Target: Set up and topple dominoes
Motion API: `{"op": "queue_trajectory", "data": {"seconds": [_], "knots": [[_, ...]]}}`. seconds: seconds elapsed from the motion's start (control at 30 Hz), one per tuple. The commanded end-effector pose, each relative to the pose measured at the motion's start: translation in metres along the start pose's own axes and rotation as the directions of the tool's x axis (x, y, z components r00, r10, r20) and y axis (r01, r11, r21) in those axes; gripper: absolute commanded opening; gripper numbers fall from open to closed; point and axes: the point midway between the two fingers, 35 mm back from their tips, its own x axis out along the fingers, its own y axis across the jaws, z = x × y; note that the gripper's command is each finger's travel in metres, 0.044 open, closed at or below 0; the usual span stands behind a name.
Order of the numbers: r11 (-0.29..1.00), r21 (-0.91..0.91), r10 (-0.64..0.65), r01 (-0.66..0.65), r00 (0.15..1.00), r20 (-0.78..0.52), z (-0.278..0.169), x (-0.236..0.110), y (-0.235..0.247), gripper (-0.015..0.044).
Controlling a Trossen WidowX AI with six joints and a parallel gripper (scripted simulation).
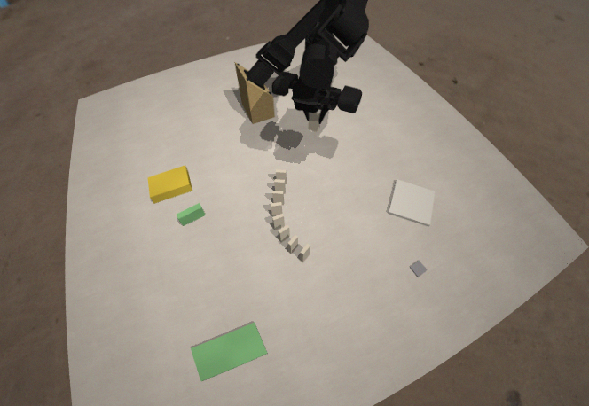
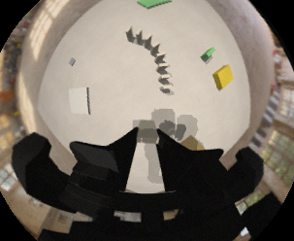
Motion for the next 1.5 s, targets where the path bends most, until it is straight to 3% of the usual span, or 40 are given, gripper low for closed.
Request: {"op": "queue_trajectory", "data": {"seconds": [0.0, 0.47, 1.2, 1.47], "knots": [[0.973, -0.231, 0.001, -0.010, 0.999, -0.039, 0.039, 0.009, -0.056, 0.0107], [0.957, -0.290, 0.004, -0.018, 0.999, -0.049, 0.046, 0.012, -0.068, 0.0107], [0.957, -0.290, 0.008, -0.023, 0.999, -0.051, 0.039, 0.139, -0.067, 0.0107], [0.957, -0.291, 0.009, -0.024, 0.999, -0.052, 0.038, 0.142, -0.067, 0.0107]]}}
